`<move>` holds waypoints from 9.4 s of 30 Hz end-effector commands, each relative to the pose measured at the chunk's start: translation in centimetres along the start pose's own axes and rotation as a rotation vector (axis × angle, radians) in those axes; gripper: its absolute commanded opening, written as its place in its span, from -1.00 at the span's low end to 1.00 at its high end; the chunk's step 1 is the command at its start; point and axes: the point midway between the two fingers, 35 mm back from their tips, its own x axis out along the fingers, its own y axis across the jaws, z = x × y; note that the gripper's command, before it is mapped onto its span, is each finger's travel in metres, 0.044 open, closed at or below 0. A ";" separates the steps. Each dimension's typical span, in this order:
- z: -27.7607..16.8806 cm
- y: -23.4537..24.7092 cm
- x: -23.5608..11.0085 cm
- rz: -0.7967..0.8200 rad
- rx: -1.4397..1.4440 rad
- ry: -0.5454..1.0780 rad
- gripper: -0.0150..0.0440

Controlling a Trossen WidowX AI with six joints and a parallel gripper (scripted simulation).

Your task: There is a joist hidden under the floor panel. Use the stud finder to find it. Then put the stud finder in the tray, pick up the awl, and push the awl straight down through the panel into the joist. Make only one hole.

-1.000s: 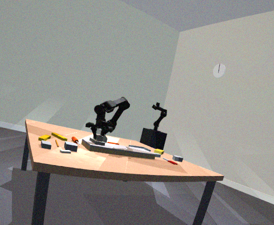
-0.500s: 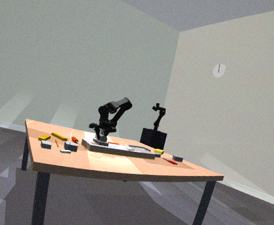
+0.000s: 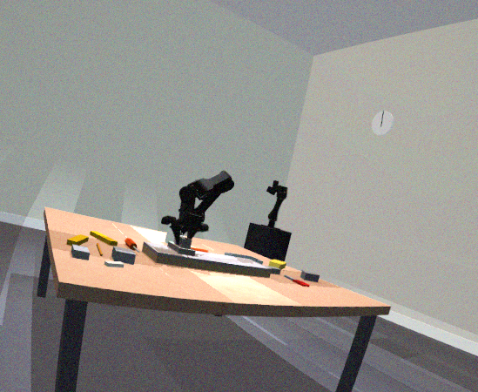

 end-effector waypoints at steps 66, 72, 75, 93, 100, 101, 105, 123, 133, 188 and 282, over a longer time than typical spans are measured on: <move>0.0 12.5 0.1 0.015 0.002 0.001 -0.49; 0.0 13.5 0.1 0.015 0.002 0.001 -0.49; 0.0 14.0 0.0 0.016 0.002 0.001 -0.49; 0.0 17.2 0.0 0.017 0.003 0.002 -0.49; 0.0 18.4 0.0 0.018 0.003 0.002 -0.49; 0.0 18.6 0.0 0.018 0.003 0.002 -0.49; 0.0 19.2 0.0 0.018 0.003 0.002 -0.49; 0.1 22.4 -0.1 0.020 0.004 0.002 -0.49; 0.1 24.1 -0.1 0.020 0.004 0.002 -0.49; 0.2 32.9 -0.4 0.025 0.004 0.001 -0.49; 0.0 18.6 0.0 0.018 0.003 0.002 -0.49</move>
